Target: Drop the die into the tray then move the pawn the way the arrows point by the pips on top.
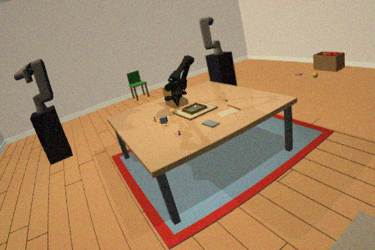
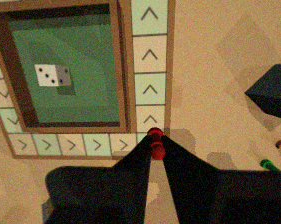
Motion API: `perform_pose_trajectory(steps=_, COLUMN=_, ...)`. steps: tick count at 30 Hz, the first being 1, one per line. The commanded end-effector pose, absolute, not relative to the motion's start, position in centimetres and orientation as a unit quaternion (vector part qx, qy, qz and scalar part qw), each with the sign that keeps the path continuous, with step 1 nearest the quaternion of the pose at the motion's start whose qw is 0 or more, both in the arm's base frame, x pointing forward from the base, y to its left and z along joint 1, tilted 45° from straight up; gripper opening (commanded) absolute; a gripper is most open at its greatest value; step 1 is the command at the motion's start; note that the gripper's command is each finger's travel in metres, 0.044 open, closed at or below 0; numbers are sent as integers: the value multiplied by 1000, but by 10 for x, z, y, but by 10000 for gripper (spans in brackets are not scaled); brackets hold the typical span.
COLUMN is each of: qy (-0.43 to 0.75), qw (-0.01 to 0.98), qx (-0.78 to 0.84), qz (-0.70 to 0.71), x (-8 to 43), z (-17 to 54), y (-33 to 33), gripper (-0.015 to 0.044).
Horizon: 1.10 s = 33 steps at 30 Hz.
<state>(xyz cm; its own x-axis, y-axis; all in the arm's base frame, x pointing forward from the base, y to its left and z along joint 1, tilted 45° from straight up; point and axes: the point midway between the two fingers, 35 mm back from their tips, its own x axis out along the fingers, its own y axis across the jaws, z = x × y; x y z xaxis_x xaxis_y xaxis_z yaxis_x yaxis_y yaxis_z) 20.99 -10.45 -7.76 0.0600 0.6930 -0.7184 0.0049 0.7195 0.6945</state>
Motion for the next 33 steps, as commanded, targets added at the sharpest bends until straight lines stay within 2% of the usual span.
perform_pose_trajectory(steps=1, qy=638, qw=674, qx=271, qz=255, x=206, z=-54, y=-127, gripper=0)
perform_pose_trajectory(steps=6, qy=637, qw=674, qx=272, qz=257, x=199, z=-29, y=-146, gripper=0)
perform_pose_trajectory(steps=14, qy=638, qw=674, qx=271, qz=256, x=207, z=-31, y=-147, gripper=0)
perform_pose_trajectory(steps=33, qy=635, qw=676, qx=271, qz=256, x=327, z=-71, y=-108, gripper=0)
